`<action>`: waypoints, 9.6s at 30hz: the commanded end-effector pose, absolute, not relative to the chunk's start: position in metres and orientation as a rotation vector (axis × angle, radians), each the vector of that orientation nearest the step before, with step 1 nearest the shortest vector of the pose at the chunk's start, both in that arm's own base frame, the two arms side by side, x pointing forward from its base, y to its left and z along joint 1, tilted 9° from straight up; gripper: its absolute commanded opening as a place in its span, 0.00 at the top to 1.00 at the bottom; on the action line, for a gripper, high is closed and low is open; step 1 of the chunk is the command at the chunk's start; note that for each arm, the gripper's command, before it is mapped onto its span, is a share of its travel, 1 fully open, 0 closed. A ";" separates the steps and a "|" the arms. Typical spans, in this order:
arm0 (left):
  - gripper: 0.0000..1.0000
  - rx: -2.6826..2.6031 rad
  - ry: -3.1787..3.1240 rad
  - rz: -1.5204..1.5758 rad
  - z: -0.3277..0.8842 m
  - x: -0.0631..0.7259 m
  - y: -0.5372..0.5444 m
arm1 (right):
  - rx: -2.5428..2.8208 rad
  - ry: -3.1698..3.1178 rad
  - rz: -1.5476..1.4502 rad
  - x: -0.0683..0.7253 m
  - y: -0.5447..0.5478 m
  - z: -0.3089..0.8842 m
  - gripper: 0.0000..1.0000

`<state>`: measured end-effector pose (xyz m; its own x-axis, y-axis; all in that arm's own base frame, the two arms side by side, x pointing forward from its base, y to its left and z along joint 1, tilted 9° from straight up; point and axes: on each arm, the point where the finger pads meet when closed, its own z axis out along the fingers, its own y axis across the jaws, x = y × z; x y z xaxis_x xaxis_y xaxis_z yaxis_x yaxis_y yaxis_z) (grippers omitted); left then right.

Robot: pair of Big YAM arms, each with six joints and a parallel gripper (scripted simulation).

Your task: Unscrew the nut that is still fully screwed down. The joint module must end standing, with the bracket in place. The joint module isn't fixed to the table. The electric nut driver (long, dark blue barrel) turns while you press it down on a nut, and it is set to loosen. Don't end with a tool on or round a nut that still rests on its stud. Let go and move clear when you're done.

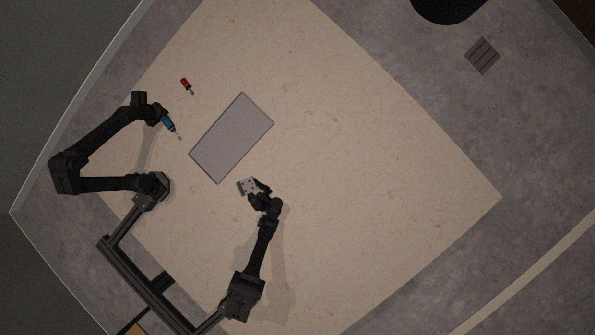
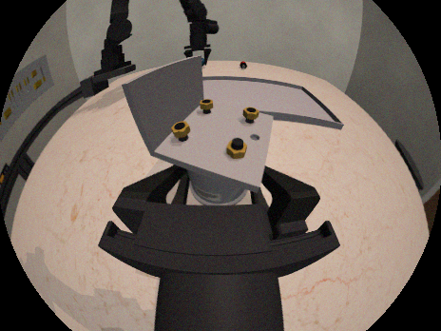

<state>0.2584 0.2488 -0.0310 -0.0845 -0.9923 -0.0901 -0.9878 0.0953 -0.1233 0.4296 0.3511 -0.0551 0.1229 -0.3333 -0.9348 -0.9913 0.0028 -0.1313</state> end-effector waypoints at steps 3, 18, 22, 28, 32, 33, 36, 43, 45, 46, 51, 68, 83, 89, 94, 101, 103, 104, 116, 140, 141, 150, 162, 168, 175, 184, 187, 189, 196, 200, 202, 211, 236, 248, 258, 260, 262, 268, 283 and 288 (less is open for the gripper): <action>0.35 -2.057 2.192 -0.043 -0.035 0.256 0.253 | -1.490 1.337 0.900 0.435 0.355 -0.048 0.41; 0.35 -2.063 2.199 -0.044 -0.038 0.253 0.249 | -1.490 1.337 0.900 0.435 0.355 -0.048 0.41; 0.35 -2.063 2.199 -0.044 -0.038 0.253 0.249 | -1.490 1.337 0.900 0.435 0.355 -0.048 0.41; 0.35 -2.063 2.199 -0.044 -0.038 0.253 0.249 | -1.490 1.337 0.900 0.435 0.355 -0.048 0.41; 0.35 -2.067 2.203 -0.045 -0.040 0.250 0.246 | -1.490 1.337 0.900 0.435 0.355 -0.048 0.41; 0.35 -2.066 2.202 -0.045 -0.040 0.251 0.246 | -1.490 1.337 0.900 0.435 0.355 -0.048 0.41; 0.35 -2.065 2.202 -0.045 -0.040 0.251 0.247 | -1.490 1.337 0.900 0.435 0.355 -0.048 0.41; 0.35 -2.065 2.202 -0.045 -0.040 0.251 0.247 | -1.490 1.337 0.900 0.435 0.355 -0.048 0.41; 0.35 -2.065 2.202 -0.045 -0.040 0.251 0.247 | -1.490 1.337 0.900 0.435 0.355 -0.048 0.41; 0.35 -2.065 2.202 -0.045 -0.040 0.251 0.247 | -1.490 1.337 0.900 0.435 0.355 -0.048 0.41; 0.35 -2.064 2.202 -0.045 -0.040 0.250 0.246 | -1.490 1.337 0.900 0.435 0.355 -0.048 0.41; 0.35 -2.062 2.201 -0.045 -0.040 0.251 0.246 | -1.490 1.337 0.900 0.435 0.355 -0.048 0.41; 0.45 -2.062 2.201 -0.045 -0.040 0.251 0.246 | -1.490 1.337 0.900 0.435 0.355 -0.048 0.41; 0.45 -2.062 2.201 -0.045 -0.040 0.251 0.246 | -1.490 1.337 0.900 0.435 0.355 -0.048 0.41; 0.45 -2.062 2.201 -0.045 -0.040 0.251 0.246 | -1.490 1.337 0.900 0.435 0.355 -0.048 0.41; 0.54 -2.062 2.201 -0.045 -0.040 0.251 0.246 | -1.490 1.337 0.900 0.435 0.355 -0.048 0.41; 0.54 -2.062 2.201 -0.045 -0.040 0.251 0.246 | -1.490 1.337 0.900 0.435 0.355 -0.048 0.41; 0.54 -2.062 2.201 -0.045 -0.040 0.251 0.246 | -1.490 1.337 0.900 0.435 0.355 -0.048 0.41; 0.55 -2.062 2.201 -0.046 -0.040 0.251 0.246 | -1.490 1.337 0.900 0.435 0.355 -0.048 0.41; 0.56 -2.062 2.201 -0.046 -0.040 0.251 0.246 | -1.490 1.337 0.900 0.435 0.355 -0.048 0.41; 0.56 -2.062 2.201 -0.046 -0.040 0.251 0.246 | -1.490 1.337 0.900 0.435 0.355 -0.048 0.41; 0.57 -2.062 2.201 -0.046 -0.040 0.251 0.246 | -1.490 1.337 0.900 0.435 0.355 -0.048 0.41; 0.57 -2.062 2.201 -0.046 -0.040 0.251 0.246 | -1.490 1.337 0.900 0.435 0.355 -0.048 0.41; 0.58 -2.063 2.202 -0.046 -0.040 0.250 0.246 | -1.490 1.337 0.900 0.435 0.355 -0.048 0.41; 0.58 -2.063 2.202 -0.046 -0.040 0.250 0.246 | -1.490 1.337 0.900 0.435 0.355 -0.048 0.41; 0.58 -2.063 2.202 -0.046 -0.040 0.250 0.246 | -1.490 1.337 0.900 0.435 0.355 -0.048 0.41; 0.58 -2.063 2.202 -0.046 -0.040 0.250 0.246 | -1.490 1.337 0.900 0.435 0.355 -0.048 0.41; 0.58 -2.063 2.202 -0.046 -0.040 0.250 0.246 | -1.490 1.337 0.900 0.435 0.355 -0.048 0.41; 0.58 -2.063 2.202 -0.046 -0.040 0.250 0.246 | -1.490 1.337 0.900 0.435 0.355 -0.048 0.41; 0.58 -2.068 2.206 -0.046 -0.037 0.249 0.244 | -1.490 1.337 0.900 0.435 0.355 -0.048 0.41; 0.58 -2.051 2.185 -0.044 -0.024 0.251 0.248 | -1.490 1.337 0.900 0.435 0.355 -0.048 0.41; 0.58 -2.025 2.167 -0.041 0.000 0.260 0.258 | -1.490 1.337 0.900 0.435 0.355 -0.048 0.41; 0.58 -2.004 2.169 -0.039 0.029 0.260 0.259 | -1.490 1.337 0.900 0.435 0.355 -0.048 0.41; 0.58 -1.995 2.176 -0.039 0.045 0.259 0.258 | -1.490 1.337 0.900 0.435 0.355 -0.048 0.41; 0.58 -1.994 2.174 -0.039 0.059 0.257 0.257 | -1.490 1.337 0.900 0.435 0.355 -0.048 0.41; 0.58 -1.995 2.173 -0.038 0.063 0.256 0.257 | -1.490 1.337 0.900 0.435 0.355 -0.048 0.41; 0.58 -1.995 2.172 -0.038 0.066 0.255 0.257 | -1.490 1.337 0.900 0.435 0.355 -0.048 0.41; 0.58 -1.993 2.174 -0.039 0.068 0.256 0.256 | -1.490 1.337 0.900 0.435 0.355 -0.048 0.41; 0.58 -1.991 2.173 -0.039 0.088 0.253 0.254 | -1.490 1.337 0.900 0.435 0.355 -0.048 0.41; 0.58 -1.993 2.170 -0.038 0.095 0.252 0.254 | -1.490 1.337 0.900 0.435 0.355 -0.048 0.41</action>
